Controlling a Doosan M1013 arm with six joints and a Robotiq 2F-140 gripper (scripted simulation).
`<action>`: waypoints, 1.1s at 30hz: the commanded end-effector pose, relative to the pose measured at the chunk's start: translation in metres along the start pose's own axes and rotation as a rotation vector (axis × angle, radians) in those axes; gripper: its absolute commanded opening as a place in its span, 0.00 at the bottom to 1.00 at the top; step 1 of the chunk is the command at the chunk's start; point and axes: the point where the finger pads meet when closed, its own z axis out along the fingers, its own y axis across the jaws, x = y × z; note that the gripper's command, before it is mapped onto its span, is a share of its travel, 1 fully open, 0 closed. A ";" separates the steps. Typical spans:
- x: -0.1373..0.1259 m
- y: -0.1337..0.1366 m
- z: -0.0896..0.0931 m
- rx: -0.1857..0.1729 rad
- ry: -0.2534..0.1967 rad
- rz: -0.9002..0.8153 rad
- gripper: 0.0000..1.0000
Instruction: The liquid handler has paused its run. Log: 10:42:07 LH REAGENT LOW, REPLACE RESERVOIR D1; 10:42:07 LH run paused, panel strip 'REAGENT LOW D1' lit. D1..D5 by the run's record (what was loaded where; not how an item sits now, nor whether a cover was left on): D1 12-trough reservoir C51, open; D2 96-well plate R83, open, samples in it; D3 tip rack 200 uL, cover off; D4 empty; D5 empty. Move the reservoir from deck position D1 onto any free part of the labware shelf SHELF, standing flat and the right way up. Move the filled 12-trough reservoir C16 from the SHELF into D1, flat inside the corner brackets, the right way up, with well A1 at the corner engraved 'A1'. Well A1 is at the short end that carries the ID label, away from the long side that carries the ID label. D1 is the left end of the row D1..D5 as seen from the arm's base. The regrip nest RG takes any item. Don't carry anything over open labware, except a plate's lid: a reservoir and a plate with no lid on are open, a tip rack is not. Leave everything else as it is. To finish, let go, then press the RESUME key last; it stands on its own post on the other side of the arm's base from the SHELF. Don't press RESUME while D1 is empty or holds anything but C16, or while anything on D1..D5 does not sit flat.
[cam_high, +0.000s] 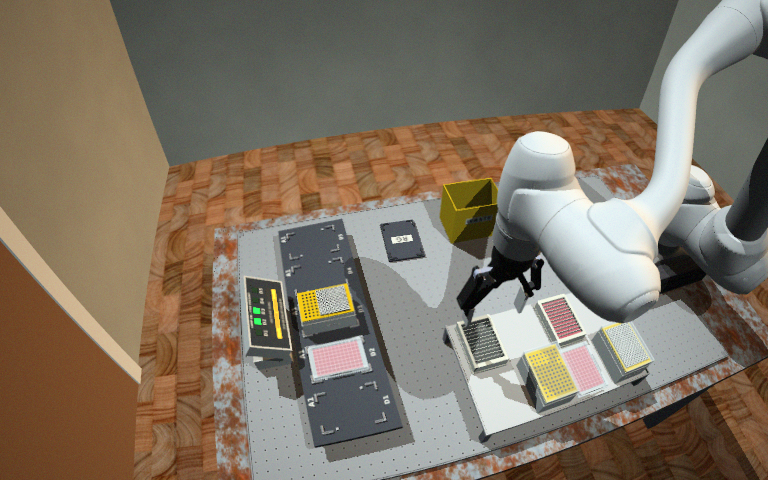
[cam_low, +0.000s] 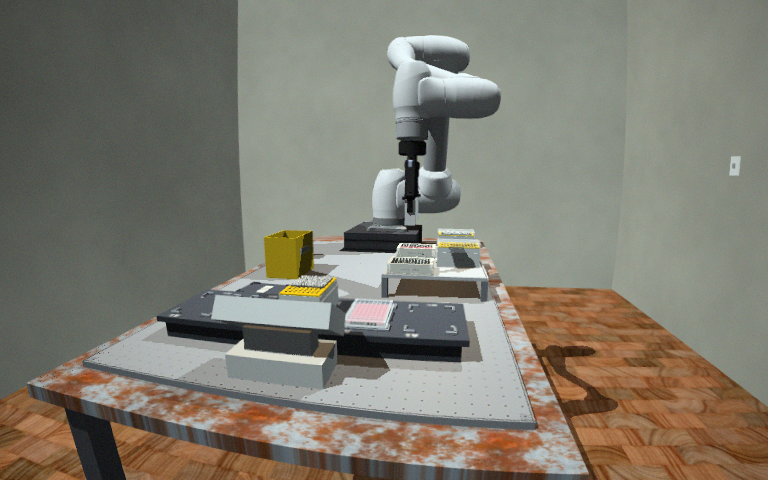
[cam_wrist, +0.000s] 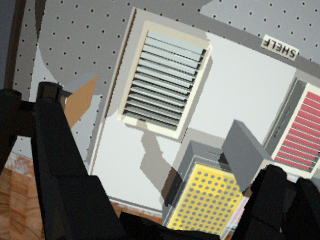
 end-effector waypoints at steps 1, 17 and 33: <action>0.000 0.000 -0.005 0.000 0.000 0.000 0.77; 0.000 0.000 -0.028 0.000 0.000 0.000 0.77; 0.000 0.000 -0.052 0.000 0.000 0.000 0.77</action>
